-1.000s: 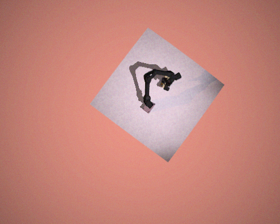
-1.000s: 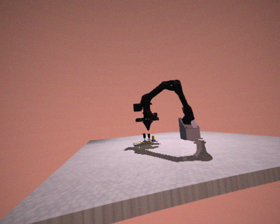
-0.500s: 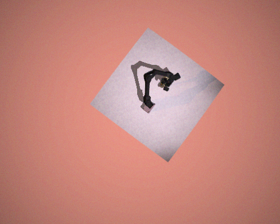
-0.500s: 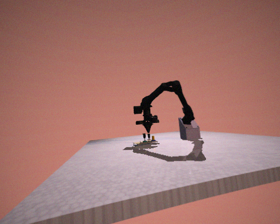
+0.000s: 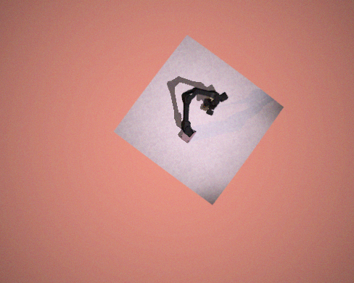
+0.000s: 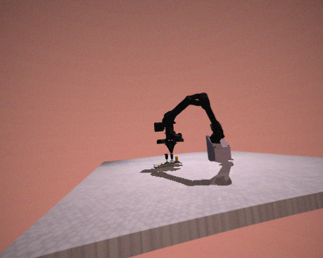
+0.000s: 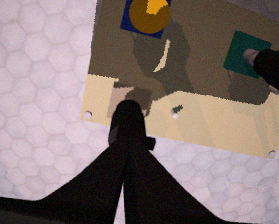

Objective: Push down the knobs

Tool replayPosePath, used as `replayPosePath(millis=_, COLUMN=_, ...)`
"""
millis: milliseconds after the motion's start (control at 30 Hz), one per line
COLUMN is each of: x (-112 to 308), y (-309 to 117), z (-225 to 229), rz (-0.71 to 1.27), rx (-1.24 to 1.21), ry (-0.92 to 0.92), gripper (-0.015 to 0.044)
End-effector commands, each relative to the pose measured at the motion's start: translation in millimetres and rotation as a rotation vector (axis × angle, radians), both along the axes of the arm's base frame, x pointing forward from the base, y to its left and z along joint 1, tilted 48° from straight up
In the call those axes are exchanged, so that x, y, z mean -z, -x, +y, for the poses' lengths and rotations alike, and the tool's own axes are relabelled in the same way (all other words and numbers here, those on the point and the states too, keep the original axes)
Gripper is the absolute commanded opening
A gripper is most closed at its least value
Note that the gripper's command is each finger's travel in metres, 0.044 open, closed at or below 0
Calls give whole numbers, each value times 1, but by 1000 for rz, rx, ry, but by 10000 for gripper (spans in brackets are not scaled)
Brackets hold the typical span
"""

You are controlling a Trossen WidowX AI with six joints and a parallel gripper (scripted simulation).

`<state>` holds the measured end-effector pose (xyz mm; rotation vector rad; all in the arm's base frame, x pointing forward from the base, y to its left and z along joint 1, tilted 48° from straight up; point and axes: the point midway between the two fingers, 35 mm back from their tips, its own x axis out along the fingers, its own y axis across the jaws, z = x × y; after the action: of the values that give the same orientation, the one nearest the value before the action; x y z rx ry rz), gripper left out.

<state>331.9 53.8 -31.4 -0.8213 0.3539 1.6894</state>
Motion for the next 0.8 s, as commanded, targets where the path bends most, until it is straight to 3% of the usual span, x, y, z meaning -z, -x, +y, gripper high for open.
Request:
replayPosePath(millis=0, x=1, y=0, z=1, rz=3, rx=4, ry=-3, gripper=0)
replayPosePath(millis=767, x=2, y=0, z=3, rz=3, rx=4, ry=-3, gripper=0)
